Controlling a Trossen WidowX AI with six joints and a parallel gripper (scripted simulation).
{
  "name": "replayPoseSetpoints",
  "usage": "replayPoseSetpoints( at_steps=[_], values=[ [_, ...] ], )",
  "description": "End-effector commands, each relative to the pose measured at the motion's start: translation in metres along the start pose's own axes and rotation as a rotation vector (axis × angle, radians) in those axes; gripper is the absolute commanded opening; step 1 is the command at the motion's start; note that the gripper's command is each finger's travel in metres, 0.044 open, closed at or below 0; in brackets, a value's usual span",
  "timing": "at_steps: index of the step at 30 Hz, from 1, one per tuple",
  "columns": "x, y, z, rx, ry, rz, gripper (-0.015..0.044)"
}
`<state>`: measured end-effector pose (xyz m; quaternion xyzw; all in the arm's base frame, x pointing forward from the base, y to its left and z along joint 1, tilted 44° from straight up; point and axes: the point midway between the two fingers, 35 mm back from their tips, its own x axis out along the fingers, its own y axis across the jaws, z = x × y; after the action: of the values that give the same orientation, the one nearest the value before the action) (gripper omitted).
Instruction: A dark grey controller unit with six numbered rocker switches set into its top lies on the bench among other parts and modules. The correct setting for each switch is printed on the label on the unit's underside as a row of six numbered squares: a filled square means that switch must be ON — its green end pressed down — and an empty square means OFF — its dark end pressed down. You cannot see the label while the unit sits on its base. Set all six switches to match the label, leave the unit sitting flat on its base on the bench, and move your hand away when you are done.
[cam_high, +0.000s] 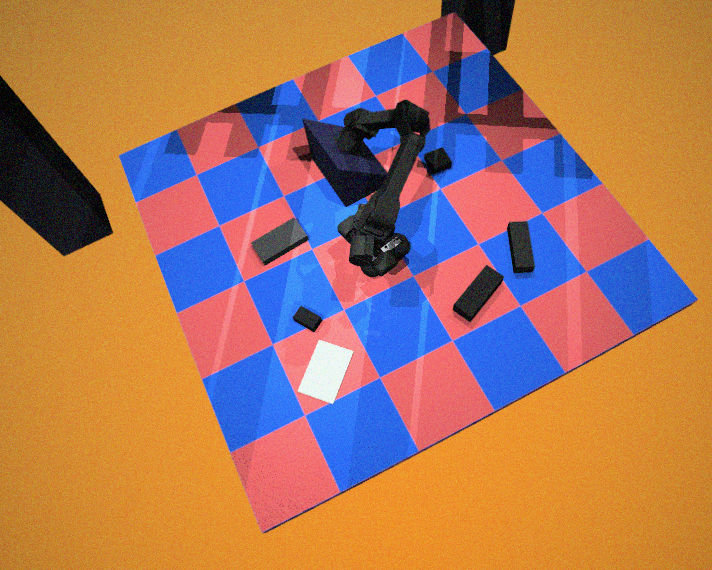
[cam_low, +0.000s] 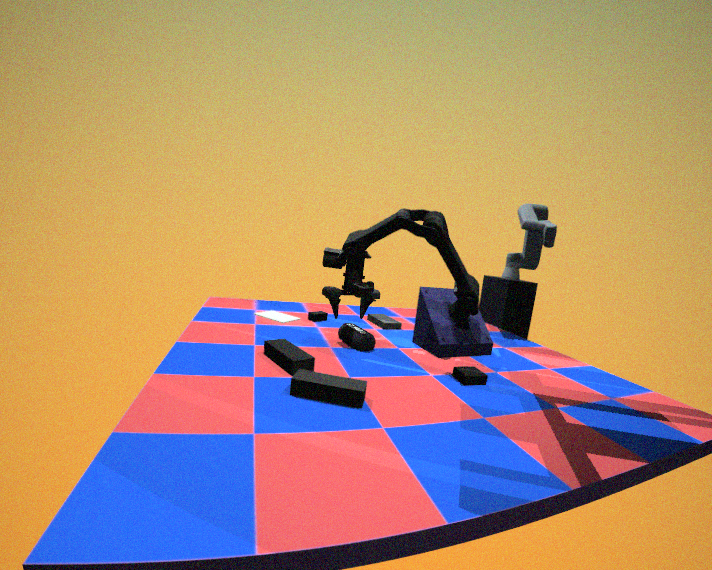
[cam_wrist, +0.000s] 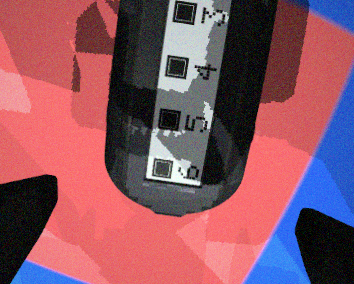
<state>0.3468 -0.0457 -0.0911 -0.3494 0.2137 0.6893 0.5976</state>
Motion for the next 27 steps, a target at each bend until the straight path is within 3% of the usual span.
replayPoseSetpoints(
  at_steps=[1,25,27],
  values=[
    [0.008,0.002,0.0,0.012,-0.007,0.001,0.044],
    [0.045,0.003,0.002,0.011,-0.009,-0.001,0.044],
    [0.045,0.003,0.002,0.011,-0.009,-0.001,0.0387]
  ],
)
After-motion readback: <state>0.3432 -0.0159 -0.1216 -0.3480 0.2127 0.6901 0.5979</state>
